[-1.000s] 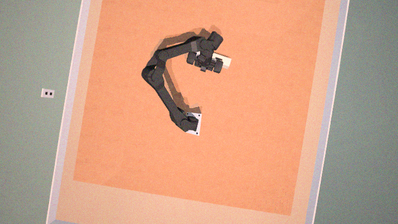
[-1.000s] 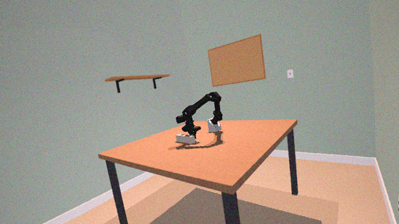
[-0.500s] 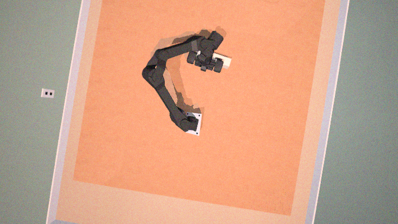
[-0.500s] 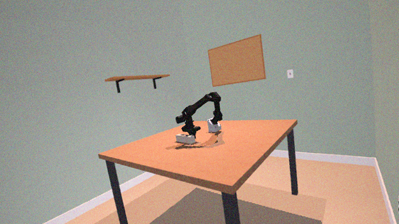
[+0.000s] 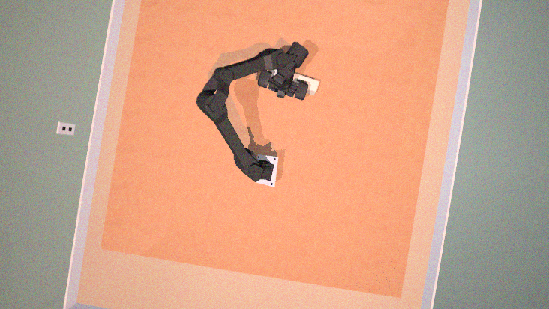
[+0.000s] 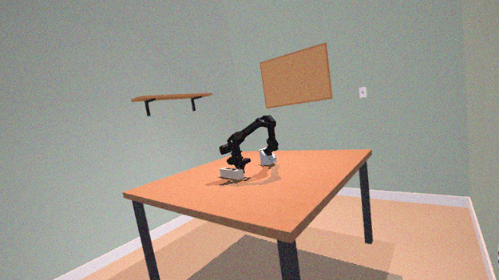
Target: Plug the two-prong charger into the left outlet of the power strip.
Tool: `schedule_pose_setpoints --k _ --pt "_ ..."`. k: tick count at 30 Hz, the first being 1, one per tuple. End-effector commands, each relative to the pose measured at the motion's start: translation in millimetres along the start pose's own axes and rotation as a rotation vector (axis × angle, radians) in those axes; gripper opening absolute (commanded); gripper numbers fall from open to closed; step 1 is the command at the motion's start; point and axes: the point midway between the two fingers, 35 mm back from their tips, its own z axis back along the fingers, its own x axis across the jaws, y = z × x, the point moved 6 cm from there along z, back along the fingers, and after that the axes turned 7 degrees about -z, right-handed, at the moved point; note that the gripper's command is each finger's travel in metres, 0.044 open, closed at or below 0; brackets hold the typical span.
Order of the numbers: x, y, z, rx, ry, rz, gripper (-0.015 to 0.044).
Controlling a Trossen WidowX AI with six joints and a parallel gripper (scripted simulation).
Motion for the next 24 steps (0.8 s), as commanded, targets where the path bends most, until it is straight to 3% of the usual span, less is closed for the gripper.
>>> schedule_pose_setpoints --k 1,24 --pt "1.3 -2.2 1.8 -0.008 -0.004 0.001 0.0" --pt "2.3 -9.3 2.6 -0.008 -0.004 0.001 0.0"
